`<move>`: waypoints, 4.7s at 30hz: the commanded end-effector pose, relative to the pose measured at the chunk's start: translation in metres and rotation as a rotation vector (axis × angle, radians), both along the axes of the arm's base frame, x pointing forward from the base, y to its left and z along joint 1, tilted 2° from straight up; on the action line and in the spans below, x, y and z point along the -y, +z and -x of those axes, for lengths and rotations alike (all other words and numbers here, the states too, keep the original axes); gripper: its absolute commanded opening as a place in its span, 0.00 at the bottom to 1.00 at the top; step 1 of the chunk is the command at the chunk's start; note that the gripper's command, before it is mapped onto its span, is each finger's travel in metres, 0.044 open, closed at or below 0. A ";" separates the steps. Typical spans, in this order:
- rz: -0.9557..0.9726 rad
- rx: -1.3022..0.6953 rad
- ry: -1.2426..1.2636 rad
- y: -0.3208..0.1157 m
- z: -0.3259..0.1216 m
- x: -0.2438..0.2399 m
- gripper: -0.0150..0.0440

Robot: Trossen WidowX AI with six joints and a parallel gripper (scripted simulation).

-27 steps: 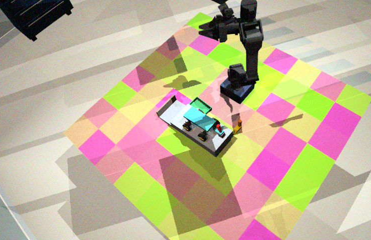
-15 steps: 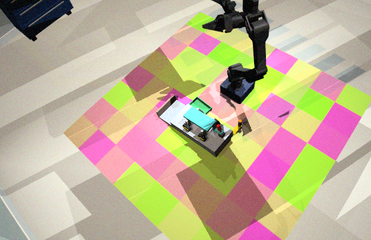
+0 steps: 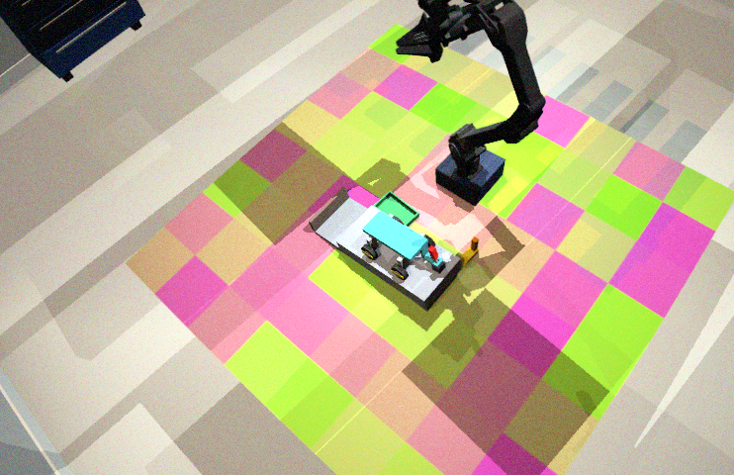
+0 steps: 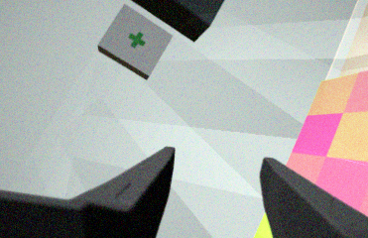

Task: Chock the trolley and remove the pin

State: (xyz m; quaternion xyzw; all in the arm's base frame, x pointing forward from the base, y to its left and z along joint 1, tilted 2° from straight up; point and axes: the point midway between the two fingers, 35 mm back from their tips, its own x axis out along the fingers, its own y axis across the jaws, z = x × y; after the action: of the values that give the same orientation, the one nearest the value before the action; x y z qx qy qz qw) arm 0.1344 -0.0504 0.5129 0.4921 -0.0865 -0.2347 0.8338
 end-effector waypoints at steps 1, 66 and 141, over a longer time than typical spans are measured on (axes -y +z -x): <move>-0.126 0.022 0.043 -0.010 0.000 0.015 0.58; -1.146 -0.884 0.191 -0.293 -0.135 -0.106 0.58; -0.723 -1.267 -0.048 -0.500 -0.039 -0.210 0.58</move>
State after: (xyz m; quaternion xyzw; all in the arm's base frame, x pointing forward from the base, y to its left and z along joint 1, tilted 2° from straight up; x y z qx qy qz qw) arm 0.1739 0.1614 0.0176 0.5068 0.4864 -0.5038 0.5028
